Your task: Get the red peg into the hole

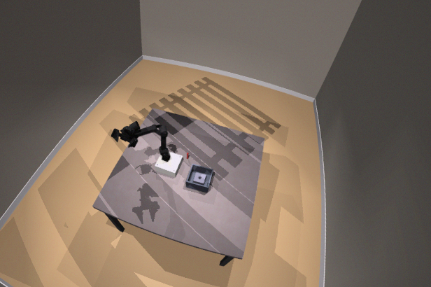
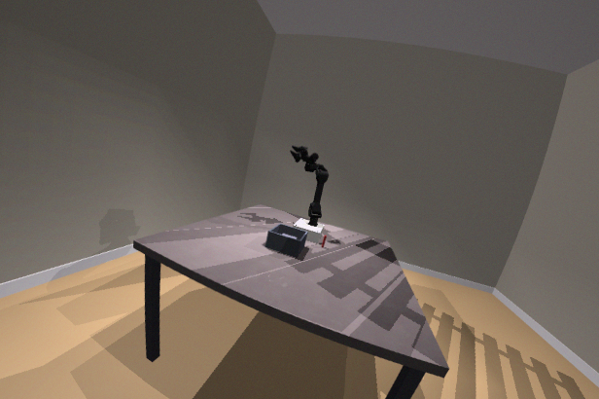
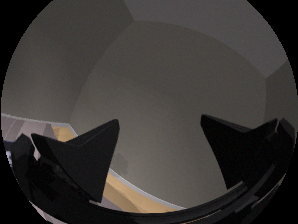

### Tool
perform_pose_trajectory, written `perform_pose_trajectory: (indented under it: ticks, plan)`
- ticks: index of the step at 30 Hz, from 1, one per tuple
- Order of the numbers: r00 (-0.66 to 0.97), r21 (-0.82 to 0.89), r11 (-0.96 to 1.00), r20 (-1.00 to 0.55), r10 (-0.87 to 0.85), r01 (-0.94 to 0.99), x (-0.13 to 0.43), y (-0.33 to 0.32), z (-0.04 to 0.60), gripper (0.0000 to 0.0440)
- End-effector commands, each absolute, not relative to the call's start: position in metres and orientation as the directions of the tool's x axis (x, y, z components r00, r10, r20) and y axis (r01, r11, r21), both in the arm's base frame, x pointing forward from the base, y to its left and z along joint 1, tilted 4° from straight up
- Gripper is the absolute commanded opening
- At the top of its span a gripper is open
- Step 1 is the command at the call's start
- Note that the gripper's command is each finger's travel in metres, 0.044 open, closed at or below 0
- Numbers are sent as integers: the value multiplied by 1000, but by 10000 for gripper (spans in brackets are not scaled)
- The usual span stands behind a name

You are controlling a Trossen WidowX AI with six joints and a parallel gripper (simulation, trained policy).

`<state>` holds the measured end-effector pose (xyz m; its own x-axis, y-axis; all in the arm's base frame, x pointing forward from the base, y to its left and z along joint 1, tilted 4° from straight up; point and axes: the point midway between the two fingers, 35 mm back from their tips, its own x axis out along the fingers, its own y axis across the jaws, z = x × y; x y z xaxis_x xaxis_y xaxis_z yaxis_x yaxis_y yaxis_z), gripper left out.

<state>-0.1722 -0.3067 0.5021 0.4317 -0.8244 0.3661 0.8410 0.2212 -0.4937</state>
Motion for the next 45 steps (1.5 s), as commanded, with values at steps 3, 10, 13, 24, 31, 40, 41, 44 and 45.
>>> perform_pose_trajectory:
  ticks: [3,10,13,24,31,40,41,44,45]
  plan:
    - [434,-485,223,379,-817,845,-169,-315,501,435]
    - [430,-333,301,449,-783,894,-138,-360,499,440]
    - [417,-242,341,465,-781,909,-122,-380,494,440]
    - [365,100,441,416,-833,892,-45,-449,460,440]
    - [365,279,448,302,-881,849,17,-477,427,440]
    - [408,428,409,99,-908,806,107,-485,381,440]
    - [414,439,403,74,-907,803,117,-483,375,440]
    - [435,464,385,-2,-900,798,147,-477,360,440]
    - [443,470,379,-27,-896,797,157,-474,355,440]
